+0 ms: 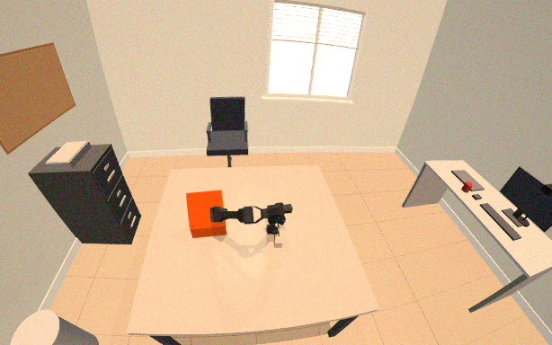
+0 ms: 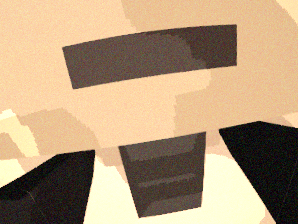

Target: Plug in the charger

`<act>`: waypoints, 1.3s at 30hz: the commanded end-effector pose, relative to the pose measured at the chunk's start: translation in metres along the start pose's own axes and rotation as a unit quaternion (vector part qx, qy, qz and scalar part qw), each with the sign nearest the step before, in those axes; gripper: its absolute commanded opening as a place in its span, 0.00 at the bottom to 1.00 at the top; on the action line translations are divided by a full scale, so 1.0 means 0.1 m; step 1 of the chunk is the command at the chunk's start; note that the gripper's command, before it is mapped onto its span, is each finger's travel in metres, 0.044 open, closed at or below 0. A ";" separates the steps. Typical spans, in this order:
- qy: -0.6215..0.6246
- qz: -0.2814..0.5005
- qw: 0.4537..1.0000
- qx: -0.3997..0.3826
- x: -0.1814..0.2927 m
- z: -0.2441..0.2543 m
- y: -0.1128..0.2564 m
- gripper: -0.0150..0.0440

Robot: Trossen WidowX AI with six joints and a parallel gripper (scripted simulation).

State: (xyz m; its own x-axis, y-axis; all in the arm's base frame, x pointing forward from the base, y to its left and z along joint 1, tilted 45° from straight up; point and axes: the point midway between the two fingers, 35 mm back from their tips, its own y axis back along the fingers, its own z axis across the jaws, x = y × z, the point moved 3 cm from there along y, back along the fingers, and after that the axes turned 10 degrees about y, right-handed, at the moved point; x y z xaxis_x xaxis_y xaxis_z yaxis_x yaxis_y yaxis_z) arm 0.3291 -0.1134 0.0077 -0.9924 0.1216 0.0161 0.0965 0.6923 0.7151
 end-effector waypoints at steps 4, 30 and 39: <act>-0.001 -0.001 1.000 0.000 0.01 0.00 0.00 1.00; -0.002 -0.004 1.000 0.000 0.10 0.02 -0.01 1.00; -0.002 -0.005 1.000 0.000 0.12 0.02 -0.01 1.00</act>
State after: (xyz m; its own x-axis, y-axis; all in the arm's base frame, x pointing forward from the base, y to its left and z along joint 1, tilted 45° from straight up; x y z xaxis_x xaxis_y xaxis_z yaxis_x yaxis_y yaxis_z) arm 0.3207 -0.1114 0.0072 -0.9930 0.1177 -0.0001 0.0822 0.6938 0.7155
